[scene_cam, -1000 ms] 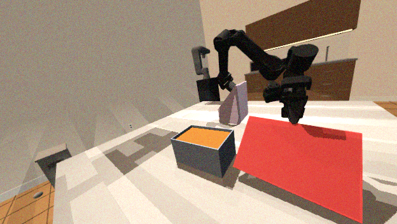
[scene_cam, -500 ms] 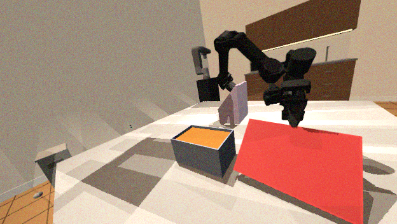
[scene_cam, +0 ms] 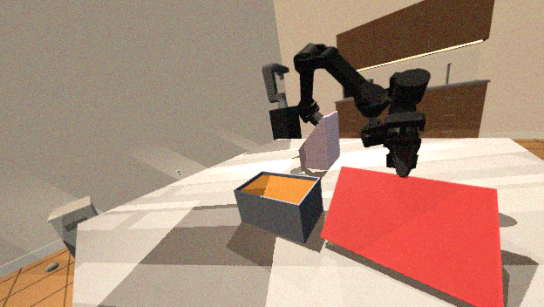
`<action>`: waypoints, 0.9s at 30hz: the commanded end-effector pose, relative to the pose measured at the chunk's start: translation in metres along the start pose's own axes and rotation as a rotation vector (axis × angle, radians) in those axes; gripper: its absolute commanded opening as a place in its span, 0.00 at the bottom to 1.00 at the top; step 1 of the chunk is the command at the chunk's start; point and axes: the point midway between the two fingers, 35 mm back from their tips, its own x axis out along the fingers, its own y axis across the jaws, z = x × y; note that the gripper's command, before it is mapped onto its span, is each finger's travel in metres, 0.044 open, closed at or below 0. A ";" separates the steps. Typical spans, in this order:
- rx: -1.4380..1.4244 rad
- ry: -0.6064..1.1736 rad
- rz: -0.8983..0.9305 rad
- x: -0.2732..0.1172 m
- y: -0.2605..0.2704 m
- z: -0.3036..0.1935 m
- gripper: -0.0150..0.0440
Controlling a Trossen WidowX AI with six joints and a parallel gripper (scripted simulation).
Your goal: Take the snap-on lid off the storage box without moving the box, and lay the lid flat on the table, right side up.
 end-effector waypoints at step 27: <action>-0.024 0.001 -0.014 0.018 -0.027 0.001 0.25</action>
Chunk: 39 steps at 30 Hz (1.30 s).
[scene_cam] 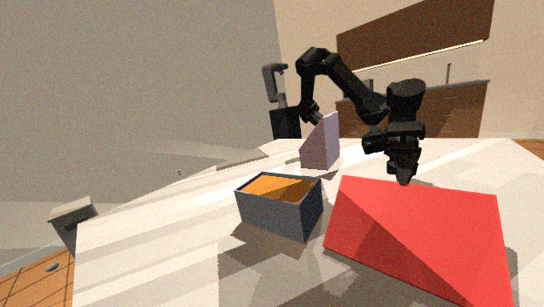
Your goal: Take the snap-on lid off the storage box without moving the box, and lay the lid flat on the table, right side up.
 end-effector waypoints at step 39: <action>-0.025 0.018 -0.062 0.021 -0.029 0.004 0.52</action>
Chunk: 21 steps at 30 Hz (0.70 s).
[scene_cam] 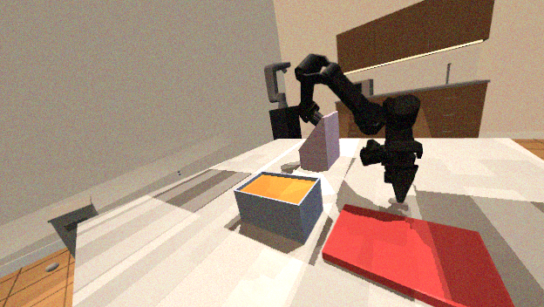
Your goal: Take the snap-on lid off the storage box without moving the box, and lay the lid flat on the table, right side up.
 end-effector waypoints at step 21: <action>0.000 -0.004 0.006 -0.022 -0.019 -0.001 1.00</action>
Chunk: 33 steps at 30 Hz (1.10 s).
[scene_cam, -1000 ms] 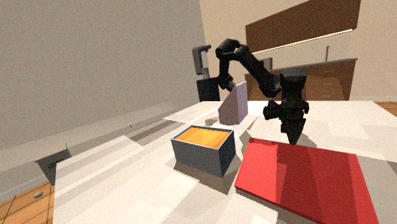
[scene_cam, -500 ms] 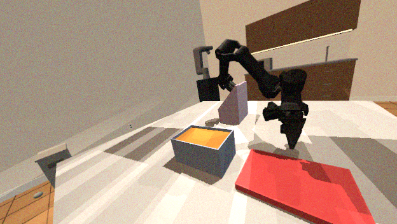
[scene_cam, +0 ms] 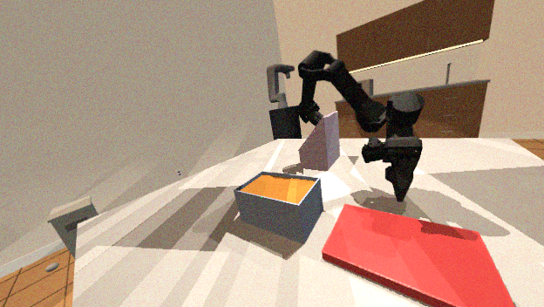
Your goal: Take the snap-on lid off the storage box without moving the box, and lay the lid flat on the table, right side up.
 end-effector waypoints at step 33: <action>-0.001 -0.020 0.031 -0.052 -0.021 -0.004 1.00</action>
